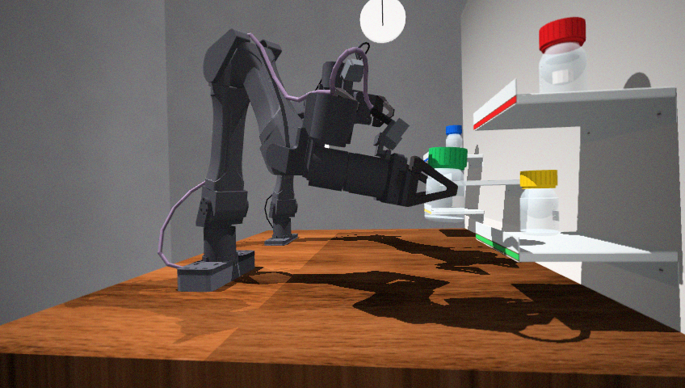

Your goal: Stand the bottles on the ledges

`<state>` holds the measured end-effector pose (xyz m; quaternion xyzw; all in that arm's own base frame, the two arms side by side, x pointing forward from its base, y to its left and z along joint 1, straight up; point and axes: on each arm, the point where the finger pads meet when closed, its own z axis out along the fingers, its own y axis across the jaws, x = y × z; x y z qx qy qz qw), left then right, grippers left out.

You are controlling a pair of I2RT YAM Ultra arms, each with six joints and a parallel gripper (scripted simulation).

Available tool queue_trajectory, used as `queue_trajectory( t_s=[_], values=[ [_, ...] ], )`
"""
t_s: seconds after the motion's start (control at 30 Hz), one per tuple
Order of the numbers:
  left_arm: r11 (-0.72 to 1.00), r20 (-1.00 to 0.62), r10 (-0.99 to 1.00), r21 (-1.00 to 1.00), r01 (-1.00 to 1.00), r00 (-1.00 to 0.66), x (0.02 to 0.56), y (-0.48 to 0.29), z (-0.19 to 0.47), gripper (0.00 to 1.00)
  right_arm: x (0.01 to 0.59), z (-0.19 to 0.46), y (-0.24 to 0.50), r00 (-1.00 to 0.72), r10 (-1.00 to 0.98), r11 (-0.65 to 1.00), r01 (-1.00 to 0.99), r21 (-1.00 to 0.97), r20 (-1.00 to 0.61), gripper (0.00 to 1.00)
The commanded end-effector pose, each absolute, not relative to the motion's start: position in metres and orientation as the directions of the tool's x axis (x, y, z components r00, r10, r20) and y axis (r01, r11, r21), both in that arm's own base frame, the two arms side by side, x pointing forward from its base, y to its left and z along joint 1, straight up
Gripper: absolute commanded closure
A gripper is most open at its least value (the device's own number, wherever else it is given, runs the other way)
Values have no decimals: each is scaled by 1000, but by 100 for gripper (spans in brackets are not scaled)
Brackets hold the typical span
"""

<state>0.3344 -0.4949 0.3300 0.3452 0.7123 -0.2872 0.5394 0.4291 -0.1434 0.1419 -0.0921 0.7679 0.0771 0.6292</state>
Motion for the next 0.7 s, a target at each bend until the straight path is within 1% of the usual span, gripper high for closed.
queue_trajectory(
  t_s=[0.0, 0.2, 0.43, 0.67],
  values=[
    [612, -972, 162, -39, 790, -173, 339, -491, 343, 11, 432, 166, -151, -110, -65, 990, -134, -50, -992, 49],
    [612, -973, 157, -39, 790, -170, 338, -491, 343, 11, 421, 164, -139, -94, -15, 997, 75, -22, -995, 49],
    [612, -973, 157, -39, 790, -170, 338, -491, 343, 11, 415, 159, -122, -94, 4, 991, 136, -9, -996, 49],
    [612, -973, 157, -39, 790, -170, 338, -491, 343, 11, 417, 157, -108, -102, 0, 994, 110, -11, -995, 49]
  ],
)
